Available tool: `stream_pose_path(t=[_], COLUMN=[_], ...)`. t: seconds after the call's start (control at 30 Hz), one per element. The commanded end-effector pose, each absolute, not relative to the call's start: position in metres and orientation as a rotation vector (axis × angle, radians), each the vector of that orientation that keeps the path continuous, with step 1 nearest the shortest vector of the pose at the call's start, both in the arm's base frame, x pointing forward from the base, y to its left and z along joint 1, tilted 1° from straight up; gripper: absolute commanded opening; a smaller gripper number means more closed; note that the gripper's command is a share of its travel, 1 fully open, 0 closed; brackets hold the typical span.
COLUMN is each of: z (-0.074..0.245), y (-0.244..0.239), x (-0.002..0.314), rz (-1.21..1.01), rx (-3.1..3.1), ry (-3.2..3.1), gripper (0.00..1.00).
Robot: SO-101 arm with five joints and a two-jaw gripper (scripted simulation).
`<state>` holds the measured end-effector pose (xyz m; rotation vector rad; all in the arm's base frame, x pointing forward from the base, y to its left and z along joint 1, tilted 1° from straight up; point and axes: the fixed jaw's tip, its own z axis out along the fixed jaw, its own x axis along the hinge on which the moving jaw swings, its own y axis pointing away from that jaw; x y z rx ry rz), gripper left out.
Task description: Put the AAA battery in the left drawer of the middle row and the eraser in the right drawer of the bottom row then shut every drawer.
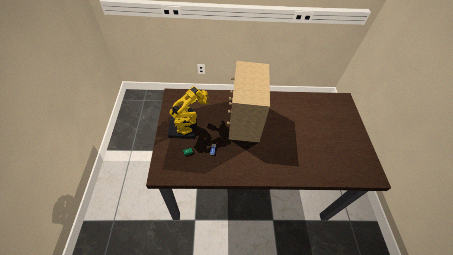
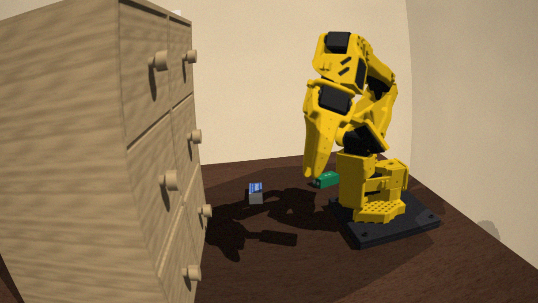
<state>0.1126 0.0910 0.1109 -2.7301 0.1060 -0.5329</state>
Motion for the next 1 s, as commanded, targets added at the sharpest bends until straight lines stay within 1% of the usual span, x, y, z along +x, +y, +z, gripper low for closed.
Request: stream_pose_path(t=[0.0,0.97], z=[0.1128,0.115], y=[0.0921,0.0957], x=[0.1116,0.1135], rz=[-0.563,-0.707], rx=[-2.736,-2.683], ry=[-0.043,-0.924], gripper=[0.21,0.21])
